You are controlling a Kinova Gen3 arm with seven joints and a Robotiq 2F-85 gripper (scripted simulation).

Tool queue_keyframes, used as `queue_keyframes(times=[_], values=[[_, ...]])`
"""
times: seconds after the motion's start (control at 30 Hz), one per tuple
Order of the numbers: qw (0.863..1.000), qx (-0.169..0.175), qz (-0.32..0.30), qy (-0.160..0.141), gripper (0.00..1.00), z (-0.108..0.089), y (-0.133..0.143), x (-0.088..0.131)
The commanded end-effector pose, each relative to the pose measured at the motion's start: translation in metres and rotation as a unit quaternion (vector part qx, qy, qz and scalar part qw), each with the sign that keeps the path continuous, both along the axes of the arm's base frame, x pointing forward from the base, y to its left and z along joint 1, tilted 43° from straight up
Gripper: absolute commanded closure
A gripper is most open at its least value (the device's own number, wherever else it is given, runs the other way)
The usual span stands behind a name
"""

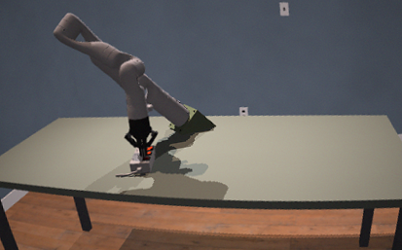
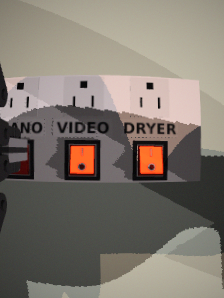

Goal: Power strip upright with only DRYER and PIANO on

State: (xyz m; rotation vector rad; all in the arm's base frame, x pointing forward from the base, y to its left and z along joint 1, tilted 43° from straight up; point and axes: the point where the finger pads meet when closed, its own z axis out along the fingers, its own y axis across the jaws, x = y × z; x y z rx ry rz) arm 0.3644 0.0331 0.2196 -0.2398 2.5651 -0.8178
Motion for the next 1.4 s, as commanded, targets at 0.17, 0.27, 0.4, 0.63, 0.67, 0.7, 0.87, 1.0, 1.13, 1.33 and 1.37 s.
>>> queue_keyframes(times=[0.17, 0.27, 0.4, 0.63, 0.67, 0.7, 0.87, 1.0, 1.13, 1.33, 1.37], values=[[1.0, 0.0, 0.0, 0.0, 1.0, -0.002, -0.001, 0.001], [1.0, 0.0, 0.0, 0.0, 1.0, -0.003, -0.002, 0.001], [1.0, 0.0, 0.0, 0.0, 1.0, -0.003, -0.002, 0.002], [1.0, 0.0, 0.0, 0.0, 1.0, -0.003, -0.002, 0.002], [1.0, 0.0, 0.0, 0.0, 1.0, -0.003, -0.002, 0.002], [1.0, 0.0, 0.0, 0.0, 1.0, -0.003, -0.002, 0.002], [1.0, 0.0, 0.0, 0.0, 1.0, -0.003, -0.002, 0.002], [1.0, 0.0, 0.0, 0.0, 1.0, -0.003, -0.002, 0.002], [1.0, 0.0, 0.0, 0.0, 1.0, -0.001, -0.001, 0.001], [1.0, 0.0, 0.0, 0.0, 1.0, 0.007, 0.005, -0.005], [1.0, 0.0, 0.0, 0.0, 1.0, 0.009, 0.006, -0.006]])
